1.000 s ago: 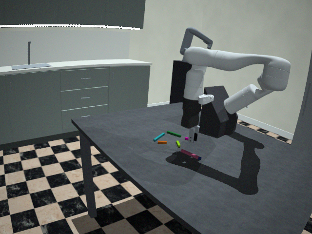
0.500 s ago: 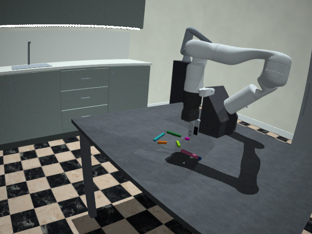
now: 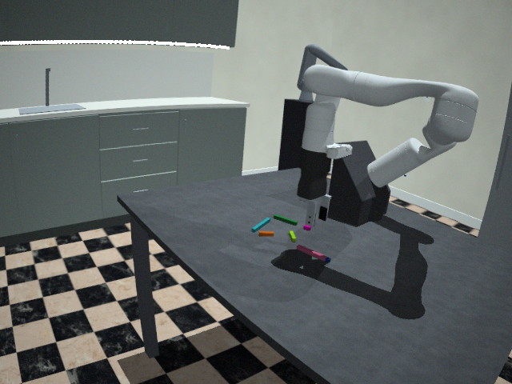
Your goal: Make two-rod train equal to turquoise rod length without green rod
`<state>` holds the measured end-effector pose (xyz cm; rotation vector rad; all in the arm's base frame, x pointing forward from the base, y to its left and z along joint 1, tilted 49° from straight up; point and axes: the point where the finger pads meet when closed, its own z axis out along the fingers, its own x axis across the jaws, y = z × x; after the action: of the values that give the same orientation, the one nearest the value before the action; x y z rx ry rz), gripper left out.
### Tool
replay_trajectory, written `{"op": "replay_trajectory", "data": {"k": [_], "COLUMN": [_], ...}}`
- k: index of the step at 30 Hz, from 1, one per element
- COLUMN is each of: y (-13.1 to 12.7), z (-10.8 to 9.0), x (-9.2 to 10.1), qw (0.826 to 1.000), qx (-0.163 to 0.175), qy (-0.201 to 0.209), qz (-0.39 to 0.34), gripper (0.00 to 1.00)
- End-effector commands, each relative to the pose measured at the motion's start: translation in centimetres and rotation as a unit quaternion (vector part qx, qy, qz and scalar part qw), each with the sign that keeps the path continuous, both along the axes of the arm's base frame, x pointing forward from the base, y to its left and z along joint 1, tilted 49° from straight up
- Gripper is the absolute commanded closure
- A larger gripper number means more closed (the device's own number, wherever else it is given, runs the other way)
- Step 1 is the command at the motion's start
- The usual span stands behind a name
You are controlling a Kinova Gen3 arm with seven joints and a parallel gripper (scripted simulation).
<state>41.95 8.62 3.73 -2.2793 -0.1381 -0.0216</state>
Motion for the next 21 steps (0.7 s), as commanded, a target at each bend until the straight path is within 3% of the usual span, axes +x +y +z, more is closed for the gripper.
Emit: {"op": "replay_trajectory", "data": {"k": [1,11,21], "y": [-0.1,-0.8,-4.6], "z": [0.0,0.7,3.9], "x": [0.0,0.1,0.2], "qw": [1.000,1.000,1.000], "qx": [0.000,0.000,0.000], "qy": [-0.001,-0.001,-0.001], "qz": [-0.001,-0.001,-0.001], "gripper": [0.00,0.00,0.00]}}
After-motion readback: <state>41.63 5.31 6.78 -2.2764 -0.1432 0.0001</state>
